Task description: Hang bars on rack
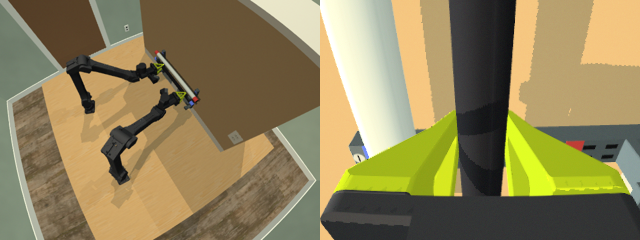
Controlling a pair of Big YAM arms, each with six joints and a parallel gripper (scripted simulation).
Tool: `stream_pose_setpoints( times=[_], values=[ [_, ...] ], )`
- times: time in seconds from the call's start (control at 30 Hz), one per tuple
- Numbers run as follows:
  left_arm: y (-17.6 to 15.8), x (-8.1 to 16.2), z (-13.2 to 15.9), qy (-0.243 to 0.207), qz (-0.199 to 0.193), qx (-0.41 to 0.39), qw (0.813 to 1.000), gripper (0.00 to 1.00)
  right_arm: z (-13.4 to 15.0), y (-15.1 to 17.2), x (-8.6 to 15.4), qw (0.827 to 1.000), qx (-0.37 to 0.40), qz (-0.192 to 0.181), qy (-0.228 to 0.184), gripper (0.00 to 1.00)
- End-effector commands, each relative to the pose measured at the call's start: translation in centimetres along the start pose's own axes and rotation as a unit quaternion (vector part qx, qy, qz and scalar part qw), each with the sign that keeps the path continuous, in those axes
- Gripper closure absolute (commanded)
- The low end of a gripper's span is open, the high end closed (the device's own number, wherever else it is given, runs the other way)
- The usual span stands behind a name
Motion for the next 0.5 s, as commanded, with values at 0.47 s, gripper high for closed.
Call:
stream_pose_setpoints(
  times=[0.47],
  values=[
    [2.3, -3.4, 0.9, 0.01, -0.022, 0.007, 1.0, 1.0, -0.5, -3.6, -3.3, 0.999, -0.013, 0.036, 0.0, 1.0]
  ],
)
Point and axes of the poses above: on each arm, the point where the finger pads meet when closed, its own x axis back along the fingers, its own y axis across the jaws, z = x × y, the point moved 8 cm from there along x, back along the fingers, and after that the axes turned 7 degrees about -x, right-handed, at the moved point
